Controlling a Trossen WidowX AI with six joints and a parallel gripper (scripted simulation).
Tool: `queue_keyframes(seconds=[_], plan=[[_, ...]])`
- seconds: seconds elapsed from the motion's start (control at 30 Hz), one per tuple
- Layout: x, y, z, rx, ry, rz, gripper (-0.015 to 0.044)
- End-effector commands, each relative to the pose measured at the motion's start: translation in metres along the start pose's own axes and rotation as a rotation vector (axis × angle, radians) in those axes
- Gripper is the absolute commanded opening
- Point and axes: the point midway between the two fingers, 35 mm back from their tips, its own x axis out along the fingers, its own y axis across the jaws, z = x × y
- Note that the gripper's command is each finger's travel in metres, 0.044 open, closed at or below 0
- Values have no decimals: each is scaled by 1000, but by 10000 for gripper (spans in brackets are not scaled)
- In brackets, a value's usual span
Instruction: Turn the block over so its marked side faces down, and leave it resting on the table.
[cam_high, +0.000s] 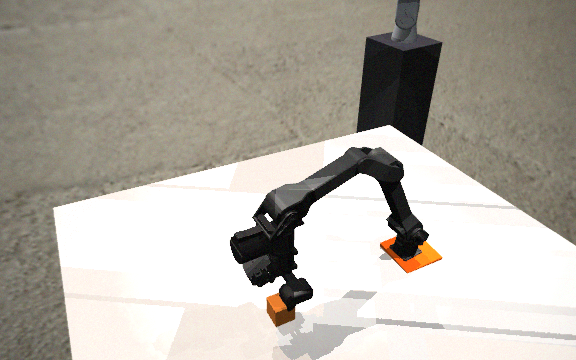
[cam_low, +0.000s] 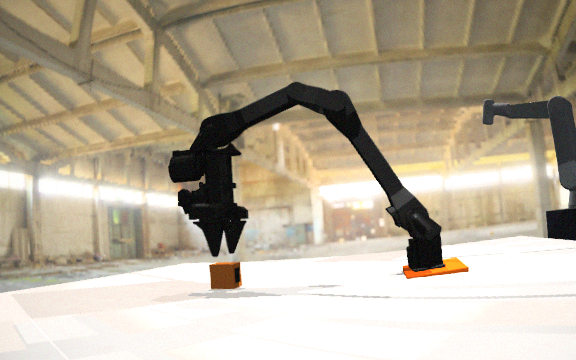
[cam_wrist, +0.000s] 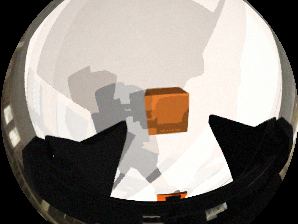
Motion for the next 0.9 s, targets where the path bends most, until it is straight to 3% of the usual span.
queue_keyframes(seconds=[0.0, 0.7, 0.87], plan=[[7, 1, 0, 2, 2, 5, 440], [39, 1, -1, 2, 3, 5, 440], [39, 1, -1, 2, 3, 5, 309]])
